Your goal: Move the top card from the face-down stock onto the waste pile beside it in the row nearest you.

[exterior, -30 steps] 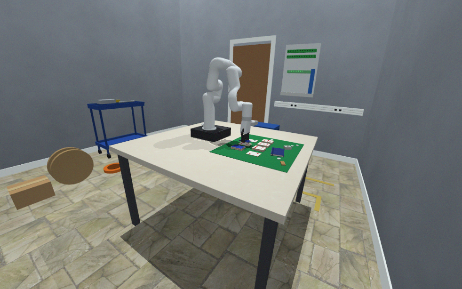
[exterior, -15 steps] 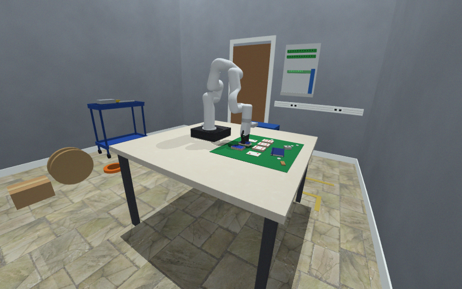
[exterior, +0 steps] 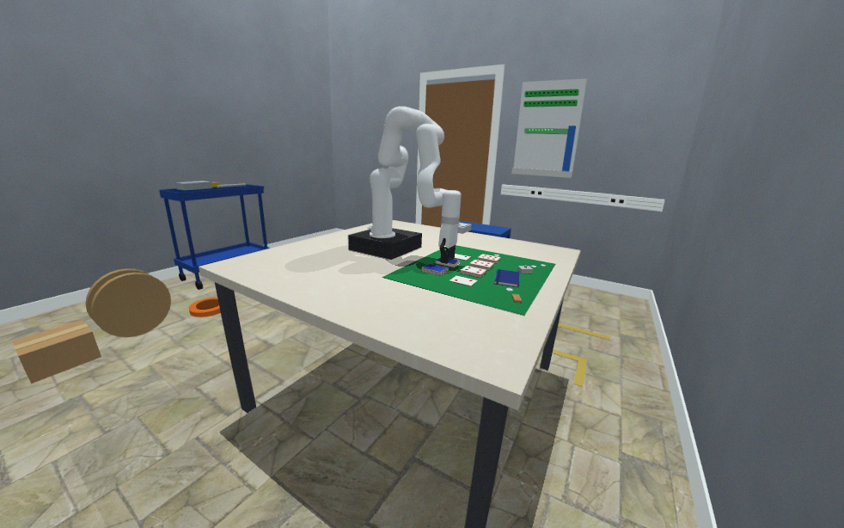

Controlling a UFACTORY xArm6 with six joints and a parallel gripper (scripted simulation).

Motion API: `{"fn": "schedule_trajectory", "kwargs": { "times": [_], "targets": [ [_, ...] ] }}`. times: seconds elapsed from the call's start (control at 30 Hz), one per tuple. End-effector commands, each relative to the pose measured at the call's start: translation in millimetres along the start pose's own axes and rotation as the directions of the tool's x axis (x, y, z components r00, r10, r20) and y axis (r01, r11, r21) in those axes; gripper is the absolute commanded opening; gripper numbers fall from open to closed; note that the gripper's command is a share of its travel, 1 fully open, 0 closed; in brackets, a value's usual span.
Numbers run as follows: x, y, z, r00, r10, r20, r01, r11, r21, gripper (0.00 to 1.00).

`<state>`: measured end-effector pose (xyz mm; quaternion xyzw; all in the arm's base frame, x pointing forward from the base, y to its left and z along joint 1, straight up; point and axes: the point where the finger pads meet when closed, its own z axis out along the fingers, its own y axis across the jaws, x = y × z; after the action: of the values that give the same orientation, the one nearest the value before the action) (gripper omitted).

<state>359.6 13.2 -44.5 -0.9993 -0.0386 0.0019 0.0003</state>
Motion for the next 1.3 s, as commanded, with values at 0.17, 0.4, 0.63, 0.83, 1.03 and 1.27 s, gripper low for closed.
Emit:
{"fn": "schedule_trajectory", "kwargs": {
  "times": [0.17, 0.4, 0.63, 0.83, 1.03, 1.27],
  "targets": [
    [1.3, 0.1, 4.3, 1.000, 0.000, -0.003, 0.000, 1.000, 0.000, 0.73],
    [1.3, 0.1, 4.5, 1.000, 0.000, -0.003, 0.000, 1.000, 0.000, 0.73],
    [1.3, 0.1, 4.5, 1.000, 0.000, -0.003, 0.000, 1.000, 0.000, 0.87],
    [1.3, 0.1, 4.5, 1.000, 0.000, -0.003, 0.000, 1.000, 0.000, 0.87],
    [1.3, 0.1, 4.5, 1.000, 0.000, -0.003, 0.000, 1.000, 0.000, 0.87],
    [1.3, 0.1, 4.5, 1.000, 0.000, -0.003, 0.000, 1.000, 0.000, 0.87]
  ]
}}
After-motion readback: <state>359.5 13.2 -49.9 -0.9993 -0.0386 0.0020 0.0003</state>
